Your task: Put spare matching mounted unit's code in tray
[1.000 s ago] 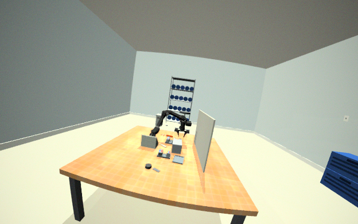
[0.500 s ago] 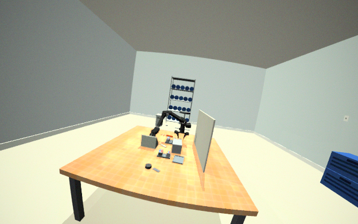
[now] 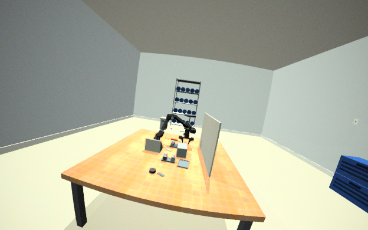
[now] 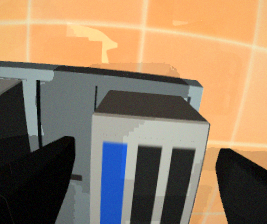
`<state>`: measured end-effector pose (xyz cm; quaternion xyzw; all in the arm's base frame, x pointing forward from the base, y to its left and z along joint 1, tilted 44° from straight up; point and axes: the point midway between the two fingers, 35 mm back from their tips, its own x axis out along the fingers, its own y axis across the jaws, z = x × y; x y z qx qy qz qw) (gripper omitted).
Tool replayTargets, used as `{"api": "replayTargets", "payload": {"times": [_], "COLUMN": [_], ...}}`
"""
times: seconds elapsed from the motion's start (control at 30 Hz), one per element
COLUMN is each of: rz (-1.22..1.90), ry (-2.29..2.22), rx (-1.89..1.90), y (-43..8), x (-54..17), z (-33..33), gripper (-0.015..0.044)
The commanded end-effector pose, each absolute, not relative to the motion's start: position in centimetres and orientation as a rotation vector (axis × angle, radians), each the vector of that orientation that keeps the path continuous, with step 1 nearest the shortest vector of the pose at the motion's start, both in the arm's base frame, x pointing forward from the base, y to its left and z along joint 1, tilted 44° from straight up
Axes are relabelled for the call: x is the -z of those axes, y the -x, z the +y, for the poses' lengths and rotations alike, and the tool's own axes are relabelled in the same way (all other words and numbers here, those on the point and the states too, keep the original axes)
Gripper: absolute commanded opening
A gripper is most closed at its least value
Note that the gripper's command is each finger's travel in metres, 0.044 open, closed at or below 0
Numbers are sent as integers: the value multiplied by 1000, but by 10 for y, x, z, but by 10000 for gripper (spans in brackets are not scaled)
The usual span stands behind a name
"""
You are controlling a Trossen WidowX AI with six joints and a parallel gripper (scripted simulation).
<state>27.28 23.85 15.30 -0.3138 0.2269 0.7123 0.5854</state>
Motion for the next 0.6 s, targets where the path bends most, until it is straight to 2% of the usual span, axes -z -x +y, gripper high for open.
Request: {"api": "replayTargets", "payload": {"times": [0.0, 0.37, 0.53, 0.57], "rz": [536, 535, 530, 530], "ry": [732, 732, 730, 730], "rx": [-1661, -1661, -1665, -1665], "y": [-270, -269, -269, -269], "x": [-147, -144, -145, -145], "z": [243, 245, 245, 245], "gripper": [300, 300, 169, 162]}}
